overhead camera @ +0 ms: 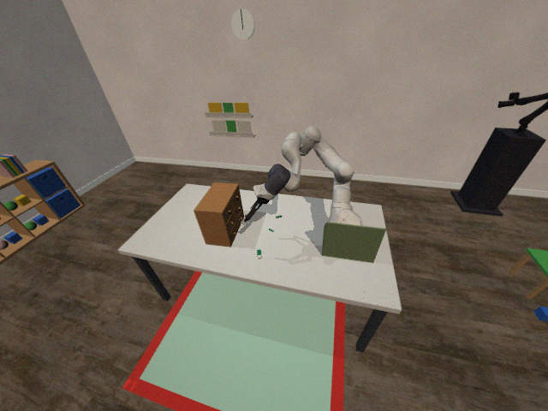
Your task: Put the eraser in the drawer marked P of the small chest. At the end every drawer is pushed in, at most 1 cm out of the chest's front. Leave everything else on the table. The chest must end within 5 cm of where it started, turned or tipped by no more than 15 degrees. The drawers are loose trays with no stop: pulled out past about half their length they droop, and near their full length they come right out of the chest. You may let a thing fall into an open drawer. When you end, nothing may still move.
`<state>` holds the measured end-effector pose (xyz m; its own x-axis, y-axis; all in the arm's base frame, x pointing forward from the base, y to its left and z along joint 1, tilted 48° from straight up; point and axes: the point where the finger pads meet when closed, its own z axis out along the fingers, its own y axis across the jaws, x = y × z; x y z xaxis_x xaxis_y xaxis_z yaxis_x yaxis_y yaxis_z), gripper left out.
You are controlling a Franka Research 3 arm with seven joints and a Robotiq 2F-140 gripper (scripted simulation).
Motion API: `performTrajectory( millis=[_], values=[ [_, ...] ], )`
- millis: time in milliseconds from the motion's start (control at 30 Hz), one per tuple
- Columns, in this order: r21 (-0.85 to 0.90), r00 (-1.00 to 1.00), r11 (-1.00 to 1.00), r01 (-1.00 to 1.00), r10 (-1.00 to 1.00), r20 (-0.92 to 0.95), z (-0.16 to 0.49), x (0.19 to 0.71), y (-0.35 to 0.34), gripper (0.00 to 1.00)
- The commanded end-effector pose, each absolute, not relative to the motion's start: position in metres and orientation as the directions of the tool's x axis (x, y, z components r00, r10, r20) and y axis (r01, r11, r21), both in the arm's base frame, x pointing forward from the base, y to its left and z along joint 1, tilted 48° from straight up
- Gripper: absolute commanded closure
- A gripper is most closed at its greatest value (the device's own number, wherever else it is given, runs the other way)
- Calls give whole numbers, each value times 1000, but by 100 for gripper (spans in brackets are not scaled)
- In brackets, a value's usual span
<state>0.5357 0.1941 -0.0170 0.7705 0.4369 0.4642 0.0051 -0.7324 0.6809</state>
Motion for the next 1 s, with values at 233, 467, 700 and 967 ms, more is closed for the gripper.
performTrajectory(
  millis=[233,467,700,967],
  values=[
    [743,947,-663,92,288,140,-1,502,204,0],
    [743,975,-663,92,213,69,5,492,210,0],
    [743,990,-663,92,140,2,11,484,215,0],
    [743,994,-663,92,109,-26,13,480,217,0]
  ],
)
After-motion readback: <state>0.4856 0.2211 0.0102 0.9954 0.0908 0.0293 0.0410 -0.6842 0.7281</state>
